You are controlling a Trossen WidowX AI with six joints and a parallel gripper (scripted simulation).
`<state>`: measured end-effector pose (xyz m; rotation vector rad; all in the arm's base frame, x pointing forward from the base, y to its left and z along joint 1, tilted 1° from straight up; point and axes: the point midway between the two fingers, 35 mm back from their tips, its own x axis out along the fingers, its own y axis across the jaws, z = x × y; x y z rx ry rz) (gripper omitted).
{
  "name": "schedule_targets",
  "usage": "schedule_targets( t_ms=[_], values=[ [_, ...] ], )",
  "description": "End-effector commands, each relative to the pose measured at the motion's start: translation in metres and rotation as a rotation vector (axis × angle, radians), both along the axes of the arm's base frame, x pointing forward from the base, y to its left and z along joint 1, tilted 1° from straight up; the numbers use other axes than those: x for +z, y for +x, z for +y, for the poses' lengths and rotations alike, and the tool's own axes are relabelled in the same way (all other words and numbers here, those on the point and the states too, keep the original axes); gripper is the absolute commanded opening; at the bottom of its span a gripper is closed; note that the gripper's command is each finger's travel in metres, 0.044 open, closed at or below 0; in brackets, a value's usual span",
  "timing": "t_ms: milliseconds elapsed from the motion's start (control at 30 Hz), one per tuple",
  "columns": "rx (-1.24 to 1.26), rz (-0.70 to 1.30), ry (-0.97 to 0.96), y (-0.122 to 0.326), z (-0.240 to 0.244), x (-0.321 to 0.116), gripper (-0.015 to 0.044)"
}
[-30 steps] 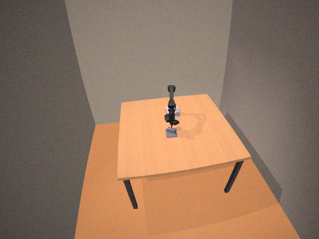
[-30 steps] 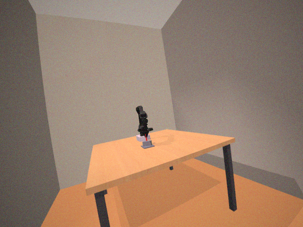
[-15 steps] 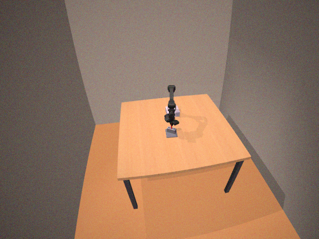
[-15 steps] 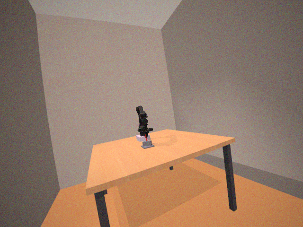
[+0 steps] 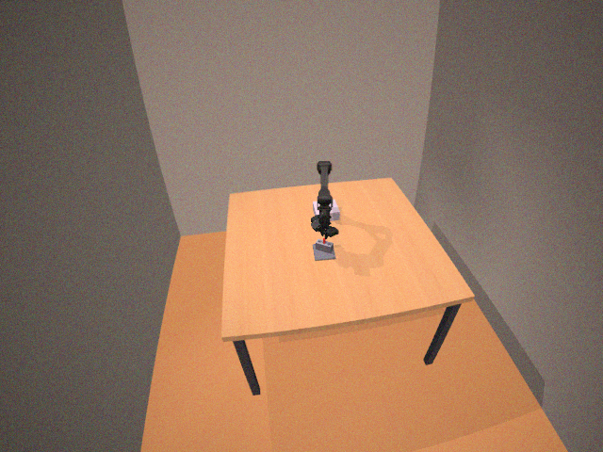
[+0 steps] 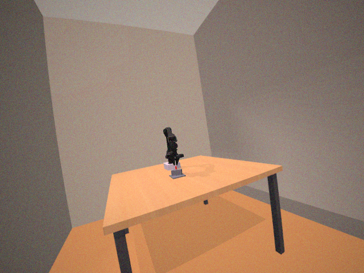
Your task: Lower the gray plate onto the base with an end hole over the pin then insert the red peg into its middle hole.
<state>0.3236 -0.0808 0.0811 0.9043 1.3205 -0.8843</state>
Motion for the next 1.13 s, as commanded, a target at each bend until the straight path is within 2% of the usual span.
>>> schedule_targets(
  t_ms=[0,1100],
  values=[
    [0.0,0.0,0.0,0.0,0.0,0.0001,0.015],
    [0.005,0.005,0.003,-0.0068,0.0006,0.01,0.015]
  ],
)
